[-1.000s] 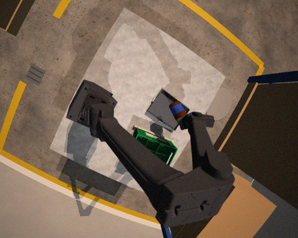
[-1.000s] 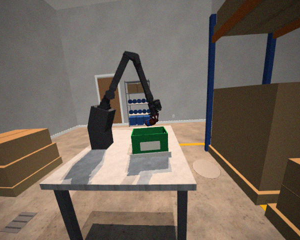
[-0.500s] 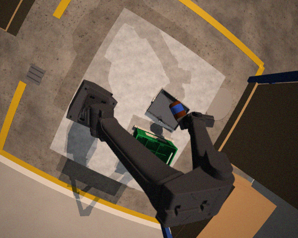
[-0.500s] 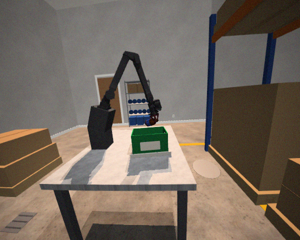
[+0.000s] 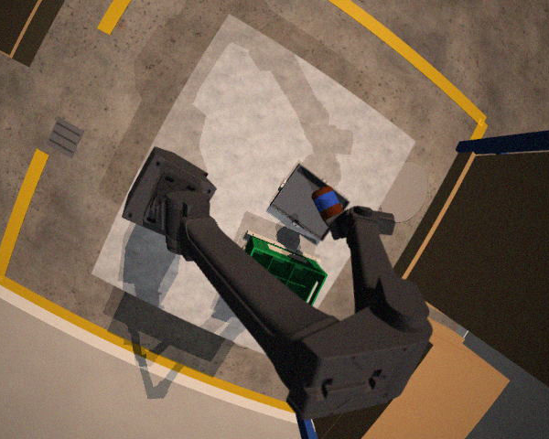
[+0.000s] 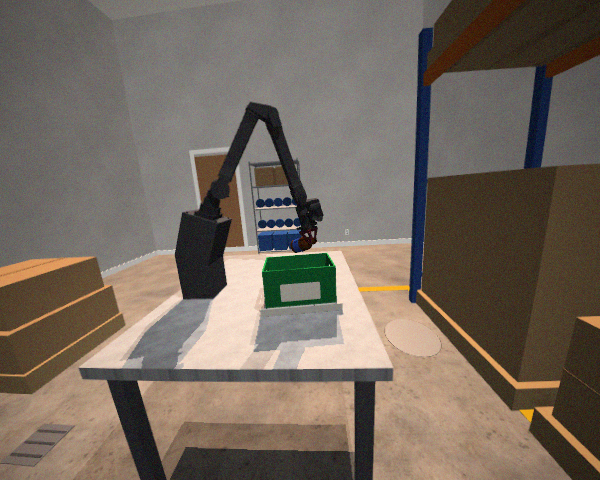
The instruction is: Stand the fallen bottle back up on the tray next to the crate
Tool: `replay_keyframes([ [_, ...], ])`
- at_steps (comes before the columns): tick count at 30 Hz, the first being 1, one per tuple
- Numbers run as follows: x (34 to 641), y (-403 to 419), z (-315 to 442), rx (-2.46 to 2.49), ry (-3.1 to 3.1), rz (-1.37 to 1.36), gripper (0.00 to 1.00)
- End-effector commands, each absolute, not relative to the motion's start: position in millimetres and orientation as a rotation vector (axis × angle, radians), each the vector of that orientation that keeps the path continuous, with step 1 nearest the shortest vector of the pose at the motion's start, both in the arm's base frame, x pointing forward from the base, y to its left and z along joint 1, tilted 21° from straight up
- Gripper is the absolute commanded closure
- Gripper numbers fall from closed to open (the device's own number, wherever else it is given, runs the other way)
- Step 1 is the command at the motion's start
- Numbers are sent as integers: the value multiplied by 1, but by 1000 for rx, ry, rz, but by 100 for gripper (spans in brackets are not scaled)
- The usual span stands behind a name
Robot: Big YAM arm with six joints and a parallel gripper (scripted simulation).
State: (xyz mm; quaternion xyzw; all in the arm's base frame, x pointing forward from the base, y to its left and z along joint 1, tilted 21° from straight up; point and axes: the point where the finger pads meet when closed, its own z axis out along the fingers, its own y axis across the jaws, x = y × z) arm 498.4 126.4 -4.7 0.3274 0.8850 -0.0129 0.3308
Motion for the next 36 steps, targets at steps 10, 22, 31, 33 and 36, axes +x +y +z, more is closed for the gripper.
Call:
replay_keyframes([
  [10,508,139,16,846,2259,20,100],
  [22,498,134,-8,814,2242,-58,100],
  [31,497,134,-8,801,2197,-79,100],
  [33,497,134,-7,800,2185,-83,100],
  [36,499,136,-5,799,2166,-84,100],
])
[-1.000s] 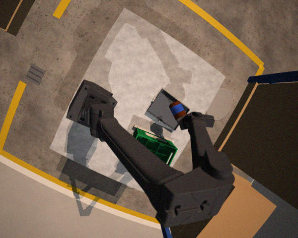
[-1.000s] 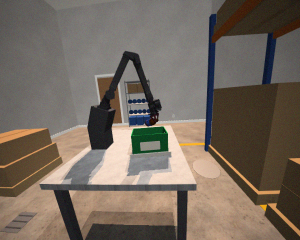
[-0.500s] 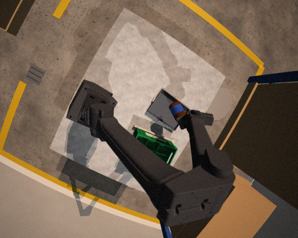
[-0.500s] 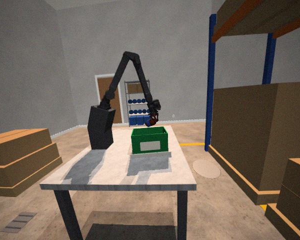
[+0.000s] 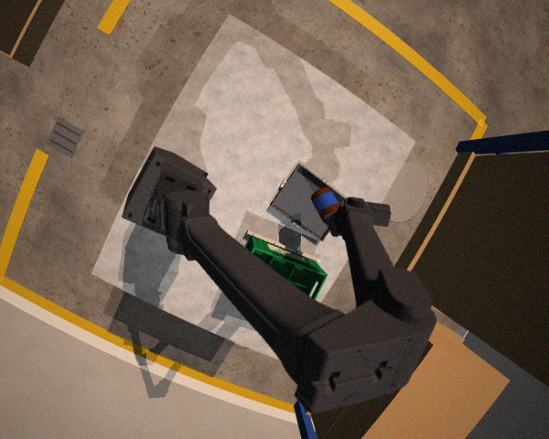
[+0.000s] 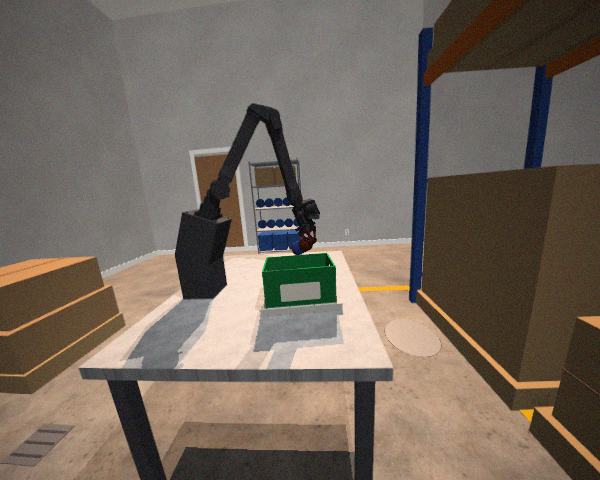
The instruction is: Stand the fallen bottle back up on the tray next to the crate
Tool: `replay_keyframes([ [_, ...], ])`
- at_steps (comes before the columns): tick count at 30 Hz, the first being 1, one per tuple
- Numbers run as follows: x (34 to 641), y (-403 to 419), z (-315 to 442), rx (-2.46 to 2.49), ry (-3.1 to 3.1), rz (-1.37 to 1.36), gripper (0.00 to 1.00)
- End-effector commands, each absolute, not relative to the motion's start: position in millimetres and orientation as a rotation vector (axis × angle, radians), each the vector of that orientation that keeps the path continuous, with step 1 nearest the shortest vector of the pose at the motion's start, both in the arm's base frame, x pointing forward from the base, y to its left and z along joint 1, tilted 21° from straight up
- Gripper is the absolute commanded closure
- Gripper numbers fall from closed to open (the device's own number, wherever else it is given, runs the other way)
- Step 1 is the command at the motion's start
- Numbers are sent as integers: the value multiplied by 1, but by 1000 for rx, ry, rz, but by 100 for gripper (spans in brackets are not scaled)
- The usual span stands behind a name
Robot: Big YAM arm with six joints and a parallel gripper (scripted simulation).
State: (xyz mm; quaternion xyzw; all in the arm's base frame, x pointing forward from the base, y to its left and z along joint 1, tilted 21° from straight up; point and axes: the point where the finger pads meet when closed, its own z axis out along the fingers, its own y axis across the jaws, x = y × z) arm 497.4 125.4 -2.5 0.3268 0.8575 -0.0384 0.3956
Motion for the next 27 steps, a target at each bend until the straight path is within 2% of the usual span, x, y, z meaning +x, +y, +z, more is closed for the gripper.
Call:
replay_keyframes([
  [1,498,135,-6,798,2164,-87,100],
  [27,499,133,-4,803,2143,-90,100],
])
